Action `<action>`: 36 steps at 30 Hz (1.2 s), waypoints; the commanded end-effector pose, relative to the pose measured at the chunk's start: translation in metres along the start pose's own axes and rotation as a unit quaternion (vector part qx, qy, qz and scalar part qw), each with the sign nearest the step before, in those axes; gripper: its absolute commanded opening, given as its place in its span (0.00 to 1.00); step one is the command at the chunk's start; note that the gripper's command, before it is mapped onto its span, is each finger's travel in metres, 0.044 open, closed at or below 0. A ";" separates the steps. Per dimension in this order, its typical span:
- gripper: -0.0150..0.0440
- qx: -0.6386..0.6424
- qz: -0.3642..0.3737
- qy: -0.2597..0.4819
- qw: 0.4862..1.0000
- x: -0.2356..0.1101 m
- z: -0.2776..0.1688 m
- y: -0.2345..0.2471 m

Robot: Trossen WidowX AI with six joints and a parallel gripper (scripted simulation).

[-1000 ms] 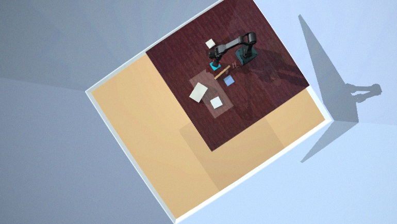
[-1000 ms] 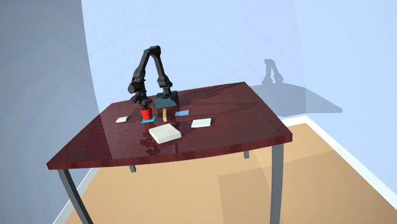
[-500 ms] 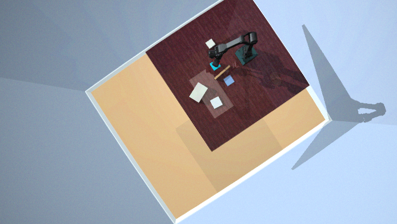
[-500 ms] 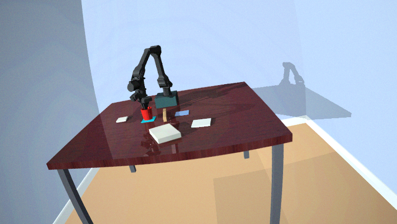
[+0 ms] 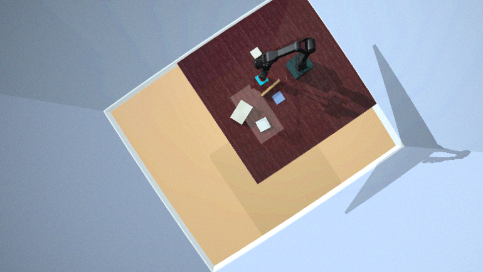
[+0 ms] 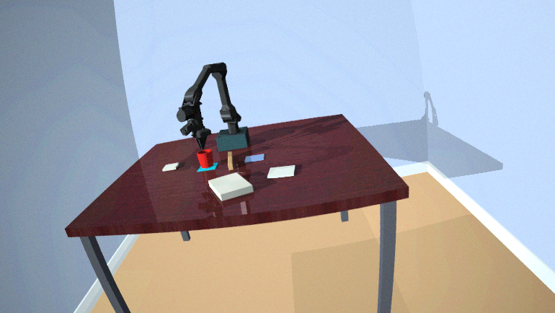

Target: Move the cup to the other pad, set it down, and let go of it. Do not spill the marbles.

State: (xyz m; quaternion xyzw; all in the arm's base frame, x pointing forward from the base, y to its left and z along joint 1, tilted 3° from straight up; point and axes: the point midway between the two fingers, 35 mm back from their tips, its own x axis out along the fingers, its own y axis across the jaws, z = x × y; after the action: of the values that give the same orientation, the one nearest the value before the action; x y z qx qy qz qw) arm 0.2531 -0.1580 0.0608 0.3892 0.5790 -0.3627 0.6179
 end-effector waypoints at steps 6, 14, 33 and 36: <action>0.52 0.000 0.001 -0.001 1.000 -0.007 0.000 -0.002; 0.87 0.000 0.001 -0.001 1.000 -0.007 0.000 -0.002; 1.00 -0.003 0.005 -0.002 1.000 -0.071 0.000 -0.005; 1.00 0.000 0.001 -0.002 1.000 -0.067 0.001 -0.005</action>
State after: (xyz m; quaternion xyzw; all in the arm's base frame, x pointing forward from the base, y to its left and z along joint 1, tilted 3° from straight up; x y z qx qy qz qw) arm 0.2444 -0.1615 0.1278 0.3888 0.5767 -0.3626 0.6203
